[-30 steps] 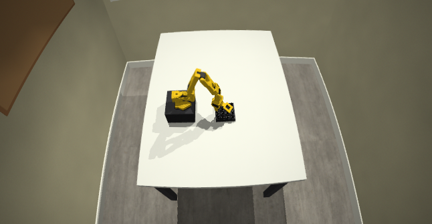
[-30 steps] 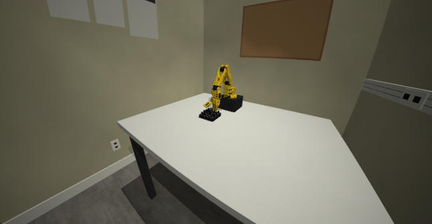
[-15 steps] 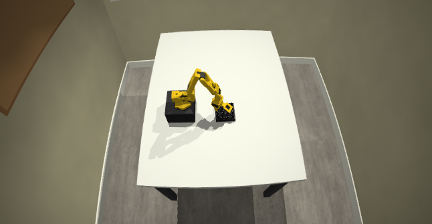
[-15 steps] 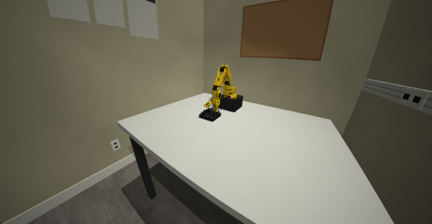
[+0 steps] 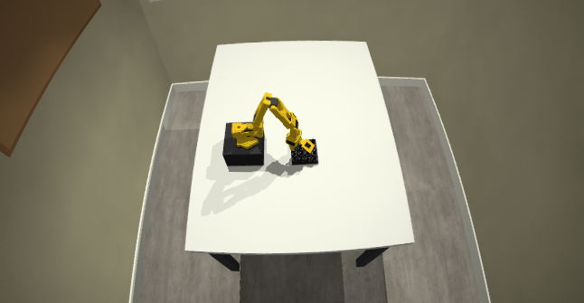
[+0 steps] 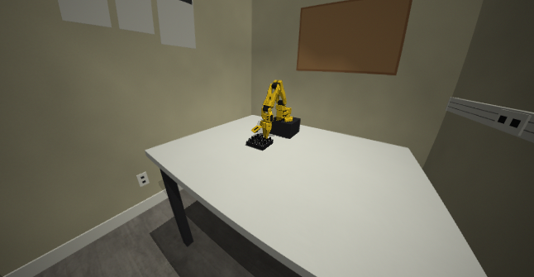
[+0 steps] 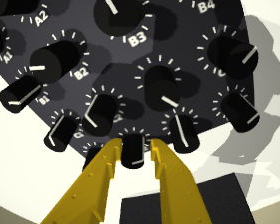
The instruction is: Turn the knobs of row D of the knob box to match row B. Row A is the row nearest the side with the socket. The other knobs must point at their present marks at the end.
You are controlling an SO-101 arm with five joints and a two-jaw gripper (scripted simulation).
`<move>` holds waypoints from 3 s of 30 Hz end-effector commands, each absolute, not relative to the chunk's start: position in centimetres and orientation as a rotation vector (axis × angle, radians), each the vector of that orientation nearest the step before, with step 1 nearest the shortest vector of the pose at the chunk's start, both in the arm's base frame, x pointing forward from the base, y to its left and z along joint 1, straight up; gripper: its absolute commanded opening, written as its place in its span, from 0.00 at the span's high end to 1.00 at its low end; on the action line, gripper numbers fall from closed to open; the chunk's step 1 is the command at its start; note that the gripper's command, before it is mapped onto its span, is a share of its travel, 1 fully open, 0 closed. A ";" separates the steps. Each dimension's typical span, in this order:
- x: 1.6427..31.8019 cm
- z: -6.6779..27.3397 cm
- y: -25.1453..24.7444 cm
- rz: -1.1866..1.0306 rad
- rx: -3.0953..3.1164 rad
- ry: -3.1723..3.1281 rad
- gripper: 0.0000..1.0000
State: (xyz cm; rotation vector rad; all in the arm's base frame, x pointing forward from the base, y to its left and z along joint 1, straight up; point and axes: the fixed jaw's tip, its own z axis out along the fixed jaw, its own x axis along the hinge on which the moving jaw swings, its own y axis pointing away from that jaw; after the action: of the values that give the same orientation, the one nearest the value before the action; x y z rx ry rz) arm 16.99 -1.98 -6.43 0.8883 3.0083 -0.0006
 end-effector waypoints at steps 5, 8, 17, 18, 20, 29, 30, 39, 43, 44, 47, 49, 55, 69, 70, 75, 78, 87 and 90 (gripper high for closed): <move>16.8 -6.3 -2.1 0.000 0.890 3.011 0.92; 16.8 -6.3 -2.1 0.000 0.890 3.011 0.93; 16.8 -6.3 -2.1 0.000 0.890 3.011 0.97; 16.8 -6.3 -2.1 0.000 0.890 3.011 0.97; 16.8 -6.3 -2.1 0.000 0.890 3.011 0.98; 16.8 -6.3 -2.1 0.000 0.890 3.011 0.99; 16.8 -6.3 -2.1 0.000 0.890 3.011 0.99; 16.7 -6.3 -2.1 0.000 0.651 3.072 0.99; 16.7 -6.3 -2.1 0.000 0.544 3.093 0.99; 16.7 -6.3 -2.1 0.000 0.517 3.097 0.99; 16.6 -6.3 -2.1 0.000 0.490 3.102 0.99; 16.6 -6.3 -2.1 0.000 0.435 3.110 0.99; 16.6 -6.3 -2.0 0.000 0.272 3.128 0.99; 16.4 -6.3 -2.0 0.000 -0.056 3.140 0.99; 16.4 -6.3 -2.0 0.000 -0.084 3.139 0.99; 16.4 -6.3 -2.0 -0.001 -0.221 3.132 0.99; 16.4 -6.3 -2.0 -0.001 -0.303 3.126 0.99; 16.3 -6.3 -2.1 -0.001 -0.493 3.101 0.99; 16.3 -6.3 -2.1 -0.001 -0.574 3.087 0.99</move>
State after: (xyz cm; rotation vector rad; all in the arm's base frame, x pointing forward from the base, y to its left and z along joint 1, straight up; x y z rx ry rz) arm 16.29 -1.96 -6.45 -0.4980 3.0984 -0.0045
